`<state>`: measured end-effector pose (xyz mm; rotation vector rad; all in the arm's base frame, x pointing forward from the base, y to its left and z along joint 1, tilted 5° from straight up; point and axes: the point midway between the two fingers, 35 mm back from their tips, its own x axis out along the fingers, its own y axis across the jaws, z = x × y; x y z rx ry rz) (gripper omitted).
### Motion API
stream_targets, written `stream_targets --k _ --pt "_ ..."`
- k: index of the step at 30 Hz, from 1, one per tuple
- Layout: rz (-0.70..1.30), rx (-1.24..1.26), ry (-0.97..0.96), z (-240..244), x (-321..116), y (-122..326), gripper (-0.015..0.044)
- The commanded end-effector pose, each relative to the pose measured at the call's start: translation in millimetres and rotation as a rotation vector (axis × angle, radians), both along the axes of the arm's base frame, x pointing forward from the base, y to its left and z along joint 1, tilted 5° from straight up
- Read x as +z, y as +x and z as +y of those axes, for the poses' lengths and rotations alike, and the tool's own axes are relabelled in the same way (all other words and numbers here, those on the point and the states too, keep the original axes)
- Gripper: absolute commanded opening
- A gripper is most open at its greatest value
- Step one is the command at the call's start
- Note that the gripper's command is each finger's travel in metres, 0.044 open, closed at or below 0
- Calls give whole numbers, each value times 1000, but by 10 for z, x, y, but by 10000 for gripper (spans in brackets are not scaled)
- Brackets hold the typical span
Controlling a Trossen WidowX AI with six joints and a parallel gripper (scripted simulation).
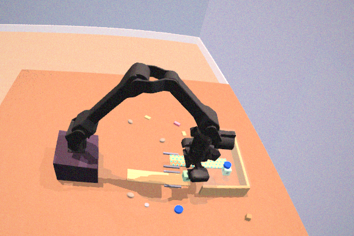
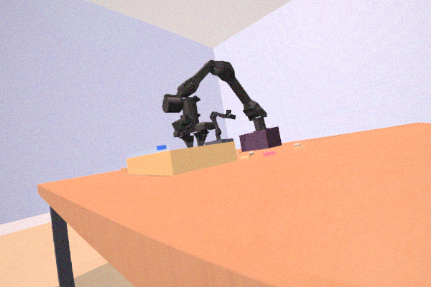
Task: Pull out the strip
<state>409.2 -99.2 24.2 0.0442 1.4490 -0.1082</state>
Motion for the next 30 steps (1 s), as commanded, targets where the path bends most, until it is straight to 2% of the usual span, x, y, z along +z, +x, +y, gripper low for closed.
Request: stream_targets --k 1,16,20,26,30 --pt "7 -5 -1 -4 -83 -10 250" --pt "7 -5 -1 -9 -269 -3 250" --pt "4 -1 1 -5 -244 6 145" --pt "4 -1 1 -5 -244 6 105" --pt "4 -1 1 1 -227 -18 0"
